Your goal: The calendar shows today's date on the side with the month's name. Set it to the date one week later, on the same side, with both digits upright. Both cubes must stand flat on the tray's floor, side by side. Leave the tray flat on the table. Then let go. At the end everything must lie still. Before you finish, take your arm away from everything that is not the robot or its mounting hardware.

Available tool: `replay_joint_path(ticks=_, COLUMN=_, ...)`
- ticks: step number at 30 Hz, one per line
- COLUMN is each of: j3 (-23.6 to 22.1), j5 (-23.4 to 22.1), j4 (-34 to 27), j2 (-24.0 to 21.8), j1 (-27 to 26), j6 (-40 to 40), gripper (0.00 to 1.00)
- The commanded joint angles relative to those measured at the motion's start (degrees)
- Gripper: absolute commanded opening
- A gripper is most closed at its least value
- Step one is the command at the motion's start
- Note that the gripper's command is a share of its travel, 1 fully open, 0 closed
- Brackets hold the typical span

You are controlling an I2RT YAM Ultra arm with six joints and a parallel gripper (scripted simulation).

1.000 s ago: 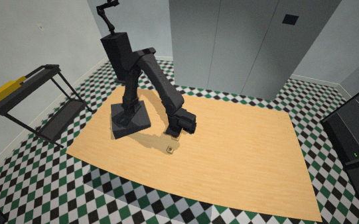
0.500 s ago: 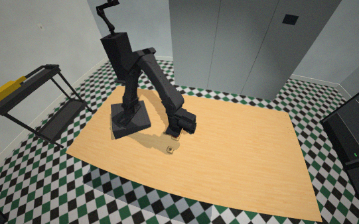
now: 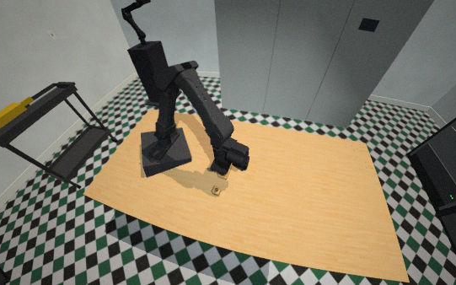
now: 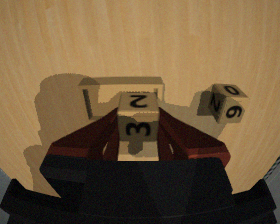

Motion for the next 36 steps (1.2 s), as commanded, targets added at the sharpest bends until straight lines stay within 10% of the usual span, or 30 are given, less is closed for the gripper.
replay_joint_path(ticks=1, j3=0.1, j5=0.0, j4=0.5, j2=-0.2, j1=0.0, j6=0.1, gripper=0.26)
replay_joint_path(ticks=36, j3=-0.6, j5=0.1, j4=2.0, j2=0.6, j1=0.2, j6=0.3, gripper=0.26)
